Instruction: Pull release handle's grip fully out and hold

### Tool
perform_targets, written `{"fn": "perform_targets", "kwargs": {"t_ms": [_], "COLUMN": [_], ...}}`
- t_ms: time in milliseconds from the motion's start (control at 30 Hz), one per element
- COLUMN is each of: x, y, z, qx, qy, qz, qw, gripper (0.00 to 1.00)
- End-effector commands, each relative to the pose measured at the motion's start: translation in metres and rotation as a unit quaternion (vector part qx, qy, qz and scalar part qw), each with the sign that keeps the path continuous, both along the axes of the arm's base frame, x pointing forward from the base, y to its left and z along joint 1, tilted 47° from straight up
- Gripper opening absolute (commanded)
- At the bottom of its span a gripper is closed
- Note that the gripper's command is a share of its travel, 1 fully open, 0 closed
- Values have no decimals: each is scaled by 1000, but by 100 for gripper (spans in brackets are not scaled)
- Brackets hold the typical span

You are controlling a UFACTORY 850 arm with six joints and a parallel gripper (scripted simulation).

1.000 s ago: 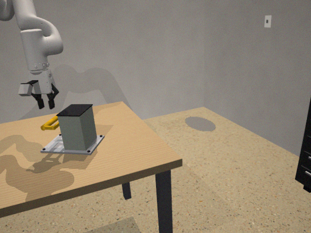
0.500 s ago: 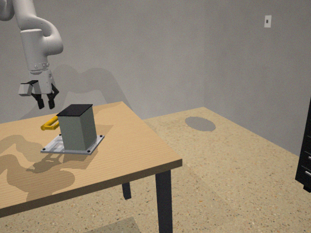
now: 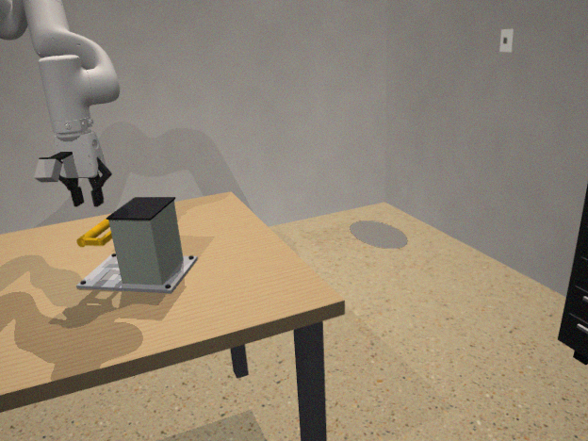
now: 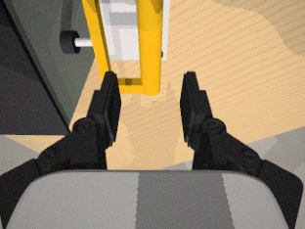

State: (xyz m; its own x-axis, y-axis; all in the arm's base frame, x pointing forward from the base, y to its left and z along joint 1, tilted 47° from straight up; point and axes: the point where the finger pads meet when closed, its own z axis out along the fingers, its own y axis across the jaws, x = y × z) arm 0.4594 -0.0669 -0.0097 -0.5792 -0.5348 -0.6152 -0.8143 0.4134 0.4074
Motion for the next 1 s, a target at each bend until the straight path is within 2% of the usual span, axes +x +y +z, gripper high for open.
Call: {"fn": "perform_targets", "kwargs": {"t_ms": [0, 967], "x": [1, 2], "y": [-1, 16], "z": [0, -15], "qx": [0, 0], "qy": [-1, -1], "qz": [0, 0], "qw": [1000, 1000], "gripper": [50, 50]}}
